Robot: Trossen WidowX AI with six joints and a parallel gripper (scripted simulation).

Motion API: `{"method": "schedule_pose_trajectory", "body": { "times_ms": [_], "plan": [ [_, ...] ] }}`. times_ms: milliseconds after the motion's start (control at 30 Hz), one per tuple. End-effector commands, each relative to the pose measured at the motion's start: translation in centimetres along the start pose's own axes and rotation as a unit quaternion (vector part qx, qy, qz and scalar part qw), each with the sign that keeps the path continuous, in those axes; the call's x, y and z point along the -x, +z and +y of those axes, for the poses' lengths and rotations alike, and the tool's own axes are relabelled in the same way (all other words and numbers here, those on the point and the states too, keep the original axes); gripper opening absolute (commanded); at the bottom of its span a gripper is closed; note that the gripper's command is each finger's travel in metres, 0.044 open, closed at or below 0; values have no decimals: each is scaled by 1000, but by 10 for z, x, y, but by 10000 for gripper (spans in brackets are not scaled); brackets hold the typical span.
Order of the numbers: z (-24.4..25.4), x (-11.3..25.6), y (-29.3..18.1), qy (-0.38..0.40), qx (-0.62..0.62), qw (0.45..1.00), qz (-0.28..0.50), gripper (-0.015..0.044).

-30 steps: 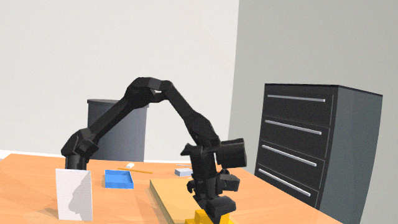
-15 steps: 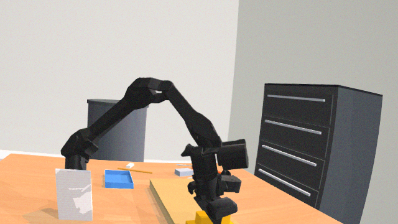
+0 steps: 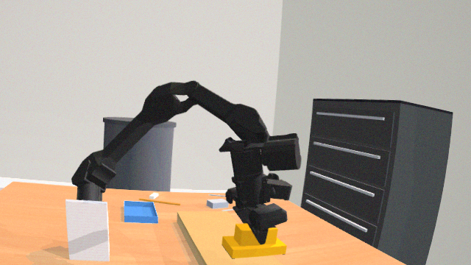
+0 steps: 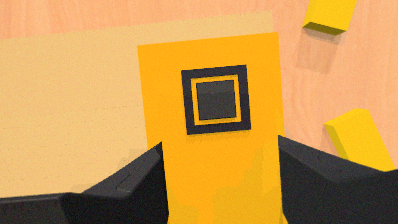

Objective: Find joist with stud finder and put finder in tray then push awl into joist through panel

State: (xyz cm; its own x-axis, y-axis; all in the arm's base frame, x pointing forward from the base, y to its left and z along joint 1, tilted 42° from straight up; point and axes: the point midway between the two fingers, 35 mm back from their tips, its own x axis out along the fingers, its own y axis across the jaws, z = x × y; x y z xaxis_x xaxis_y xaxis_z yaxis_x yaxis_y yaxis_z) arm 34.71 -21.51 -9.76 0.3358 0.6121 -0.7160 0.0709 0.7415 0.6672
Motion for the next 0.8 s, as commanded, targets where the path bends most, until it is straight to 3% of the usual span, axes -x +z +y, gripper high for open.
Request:
{"method": "schedule_pose_trajectory", "body": {
  "times_ms": [0,267,767],
  "plan": [
    [0,30,7,-5,6,1000,-5,0],
    [11,34,13,-6,20,1000,-3,0],
    [120,28,46,-8,144,989,9,0]
  ]
}}
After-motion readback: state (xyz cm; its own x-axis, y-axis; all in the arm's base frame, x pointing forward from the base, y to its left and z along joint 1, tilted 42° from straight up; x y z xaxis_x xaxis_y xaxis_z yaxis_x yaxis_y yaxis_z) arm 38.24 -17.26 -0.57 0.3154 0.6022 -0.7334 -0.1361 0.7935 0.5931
